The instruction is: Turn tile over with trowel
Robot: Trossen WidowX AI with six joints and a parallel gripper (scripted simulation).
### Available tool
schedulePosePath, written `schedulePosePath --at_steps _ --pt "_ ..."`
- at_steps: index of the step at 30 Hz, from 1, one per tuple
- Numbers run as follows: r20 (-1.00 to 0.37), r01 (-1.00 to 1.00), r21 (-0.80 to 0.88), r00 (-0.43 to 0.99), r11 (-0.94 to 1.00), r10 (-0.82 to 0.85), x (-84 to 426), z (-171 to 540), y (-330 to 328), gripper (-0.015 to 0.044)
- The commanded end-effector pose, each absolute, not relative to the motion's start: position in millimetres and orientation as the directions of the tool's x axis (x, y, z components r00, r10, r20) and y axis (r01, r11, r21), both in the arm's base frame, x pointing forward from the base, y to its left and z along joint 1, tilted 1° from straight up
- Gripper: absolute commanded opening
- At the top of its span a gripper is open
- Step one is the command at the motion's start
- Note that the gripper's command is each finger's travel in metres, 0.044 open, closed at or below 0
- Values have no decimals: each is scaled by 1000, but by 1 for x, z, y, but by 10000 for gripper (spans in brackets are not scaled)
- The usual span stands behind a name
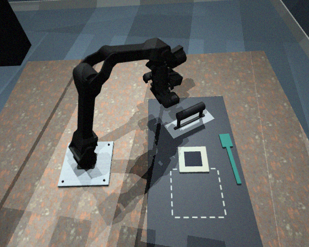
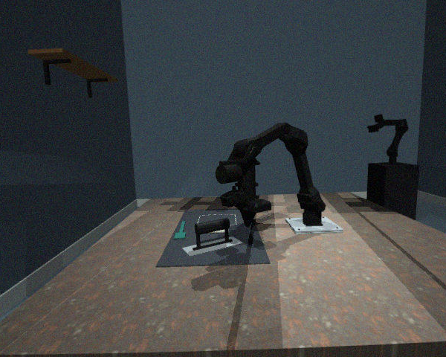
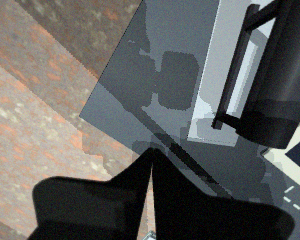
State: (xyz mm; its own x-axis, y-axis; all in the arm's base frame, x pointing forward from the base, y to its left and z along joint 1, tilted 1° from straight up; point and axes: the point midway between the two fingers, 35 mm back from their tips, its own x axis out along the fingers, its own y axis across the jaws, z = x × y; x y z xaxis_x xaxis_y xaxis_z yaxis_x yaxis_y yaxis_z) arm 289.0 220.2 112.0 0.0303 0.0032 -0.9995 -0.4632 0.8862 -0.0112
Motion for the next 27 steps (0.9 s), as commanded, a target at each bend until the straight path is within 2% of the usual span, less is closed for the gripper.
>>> schedulePosePath --at_steps 1,3,24,27 --pt "-1000 -463 -11 30 886 3 289 112 220 53" --pt "-1000 -463 -11 30 886 3 289 112 220 100" --pt "-1000 -463 -11 30 886 3 289 112 220 100" --pt "-1000 -463 -11 30 886 3 289 112 220 21"
